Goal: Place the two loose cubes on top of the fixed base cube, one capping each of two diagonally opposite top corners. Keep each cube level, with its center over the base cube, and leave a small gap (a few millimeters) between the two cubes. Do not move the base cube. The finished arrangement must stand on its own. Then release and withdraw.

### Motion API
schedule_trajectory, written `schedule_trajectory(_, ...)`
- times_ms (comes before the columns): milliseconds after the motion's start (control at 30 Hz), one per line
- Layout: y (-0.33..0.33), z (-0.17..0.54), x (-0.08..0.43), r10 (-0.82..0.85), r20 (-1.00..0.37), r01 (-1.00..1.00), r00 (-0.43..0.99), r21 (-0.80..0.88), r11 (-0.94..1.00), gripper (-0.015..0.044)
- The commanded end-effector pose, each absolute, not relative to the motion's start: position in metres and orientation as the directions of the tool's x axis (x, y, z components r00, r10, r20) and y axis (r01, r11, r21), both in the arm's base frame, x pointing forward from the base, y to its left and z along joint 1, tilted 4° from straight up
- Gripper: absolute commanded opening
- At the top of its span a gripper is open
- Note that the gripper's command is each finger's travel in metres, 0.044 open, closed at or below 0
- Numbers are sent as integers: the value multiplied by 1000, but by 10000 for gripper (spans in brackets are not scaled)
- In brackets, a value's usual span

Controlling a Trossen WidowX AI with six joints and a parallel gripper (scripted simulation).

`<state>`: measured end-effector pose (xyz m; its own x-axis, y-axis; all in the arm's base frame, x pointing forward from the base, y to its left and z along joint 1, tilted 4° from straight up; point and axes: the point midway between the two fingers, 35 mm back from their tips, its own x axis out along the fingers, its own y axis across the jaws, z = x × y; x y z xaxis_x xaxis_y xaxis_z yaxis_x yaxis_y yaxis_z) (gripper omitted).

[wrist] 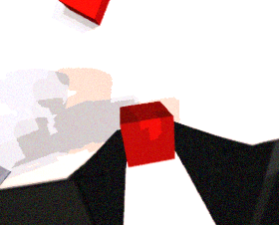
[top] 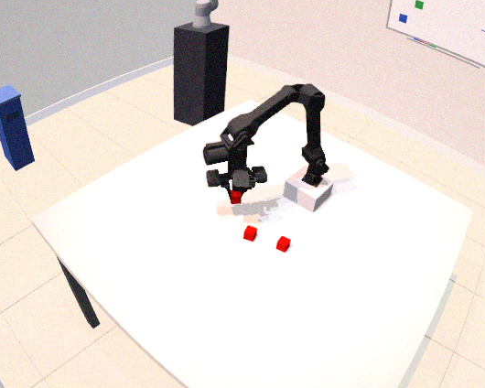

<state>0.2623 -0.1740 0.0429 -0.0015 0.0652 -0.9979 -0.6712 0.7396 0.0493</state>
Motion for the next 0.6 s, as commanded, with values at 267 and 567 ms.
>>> schedule_trajectory(267, -176, 81, 261, 53, -999, -675, 9, 34, 737, 105)
schedule_trajectory(567, -166, 84, 266, 54, -999, -621, 9, 36, 783, 105)
